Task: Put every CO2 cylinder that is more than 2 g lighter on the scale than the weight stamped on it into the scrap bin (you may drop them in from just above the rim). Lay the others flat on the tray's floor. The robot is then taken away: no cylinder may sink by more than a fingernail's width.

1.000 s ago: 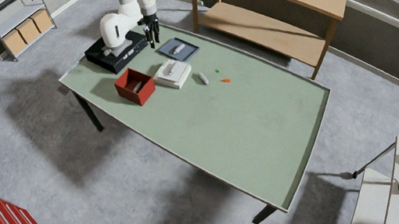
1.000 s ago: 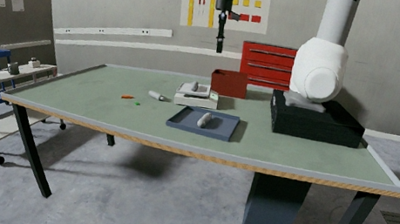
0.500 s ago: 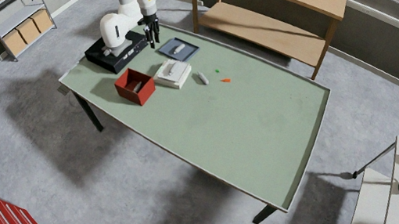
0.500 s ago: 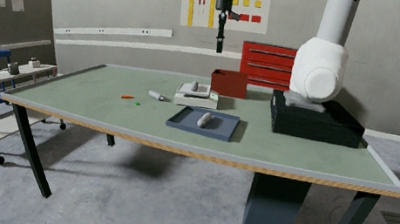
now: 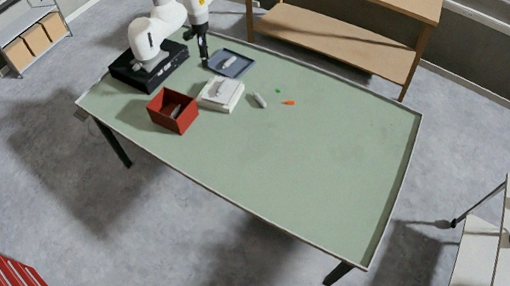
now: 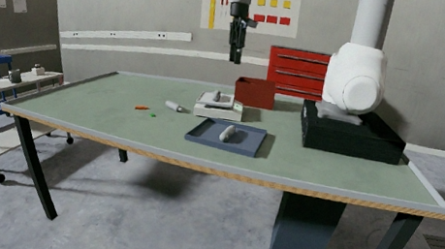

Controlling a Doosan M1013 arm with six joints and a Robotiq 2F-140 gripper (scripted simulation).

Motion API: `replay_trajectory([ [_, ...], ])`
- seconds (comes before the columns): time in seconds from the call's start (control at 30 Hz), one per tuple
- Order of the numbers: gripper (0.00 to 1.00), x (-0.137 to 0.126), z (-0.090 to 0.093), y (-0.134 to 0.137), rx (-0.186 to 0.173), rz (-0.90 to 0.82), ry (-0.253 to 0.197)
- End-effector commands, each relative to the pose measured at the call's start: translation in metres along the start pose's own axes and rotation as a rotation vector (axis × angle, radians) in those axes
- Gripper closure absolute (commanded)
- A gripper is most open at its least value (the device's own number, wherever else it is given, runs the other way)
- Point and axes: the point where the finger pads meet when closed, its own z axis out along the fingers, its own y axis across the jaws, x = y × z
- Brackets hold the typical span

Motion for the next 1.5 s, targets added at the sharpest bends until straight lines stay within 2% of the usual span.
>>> replay_trajectory([
  [0.0,0.60,-0.028,0.023,-0.014,-0.007,-0.279,-0.011],
  [0.03,0.60,-0.034,0.028,-0.017,-0.005,-0.337,-0.010],
  [0.1,0.60,-0.034,0.028,-0.017,-0.005,-0.337,-0.010],
  [0.13,0.60,-0.039,0.033,-0.019,-0.002,-0.506,-0.009],
  [0.3,0.60,-0.056,0.049,-0.026,0.005,-0.760,-0.006],
  [0.5,0.60,-0.058,0.052,-0.027,-0.009,-1.094,-0.025],
  [0.7,0.60,-0.058,0.054,-0.027,-0.009,-1.096,-0.025],
  [0.87,0.60,-0.058,0.064,-0.026,-0.009,-1.096,-0.025],
  [1.17,0.60,-0.059,0.098,-0.026,-0.009,-1.096,-0.025],
  [1.23,0.60,-0.059,0.098,-0.026,-0.009,-1.096,-0.025],
  [1.47,0.60,-0.059,0.129,-0.025,-0.009,-1.096,-0.025],
])
